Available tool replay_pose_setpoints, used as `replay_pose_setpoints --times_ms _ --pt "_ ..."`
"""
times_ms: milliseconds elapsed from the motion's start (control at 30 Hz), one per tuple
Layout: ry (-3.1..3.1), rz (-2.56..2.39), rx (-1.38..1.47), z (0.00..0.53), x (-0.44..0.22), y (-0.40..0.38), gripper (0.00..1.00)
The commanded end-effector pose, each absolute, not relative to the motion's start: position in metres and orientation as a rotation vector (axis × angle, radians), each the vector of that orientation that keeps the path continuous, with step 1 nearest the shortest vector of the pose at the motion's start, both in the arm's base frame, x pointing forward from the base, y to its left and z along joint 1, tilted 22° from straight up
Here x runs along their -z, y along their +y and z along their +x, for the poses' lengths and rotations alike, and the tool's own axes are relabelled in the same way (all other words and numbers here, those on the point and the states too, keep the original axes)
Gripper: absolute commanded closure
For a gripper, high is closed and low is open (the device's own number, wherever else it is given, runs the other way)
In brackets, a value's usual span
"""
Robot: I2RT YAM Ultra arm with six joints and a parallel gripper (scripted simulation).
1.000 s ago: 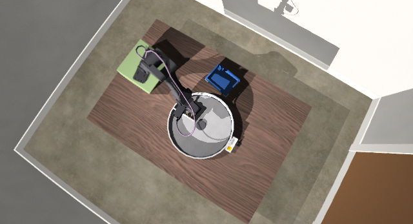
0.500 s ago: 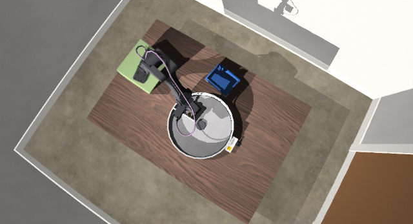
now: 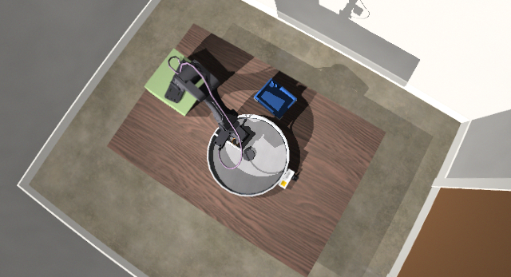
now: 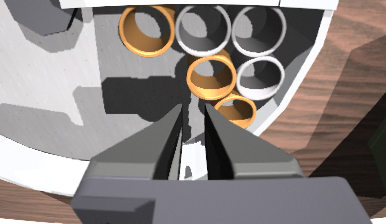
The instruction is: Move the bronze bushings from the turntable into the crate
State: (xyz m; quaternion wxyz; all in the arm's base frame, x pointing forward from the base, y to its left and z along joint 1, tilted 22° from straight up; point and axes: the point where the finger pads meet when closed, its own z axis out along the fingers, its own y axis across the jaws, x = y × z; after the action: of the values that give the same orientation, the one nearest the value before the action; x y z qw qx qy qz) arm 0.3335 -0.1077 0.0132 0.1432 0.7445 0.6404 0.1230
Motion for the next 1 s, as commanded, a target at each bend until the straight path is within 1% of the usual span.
replay_pose_setpoints --times_ms 0,733,967 --pt "1.807 2.127 -0.347 0.343 -0.024 -0.116 0.85" --pt "1.807 2.127 -0.347 0.343 -0.024 -0.116 0.85" --pt "1.818 2.122 -0.348 0.351 -0.008 -0.114 0.85"
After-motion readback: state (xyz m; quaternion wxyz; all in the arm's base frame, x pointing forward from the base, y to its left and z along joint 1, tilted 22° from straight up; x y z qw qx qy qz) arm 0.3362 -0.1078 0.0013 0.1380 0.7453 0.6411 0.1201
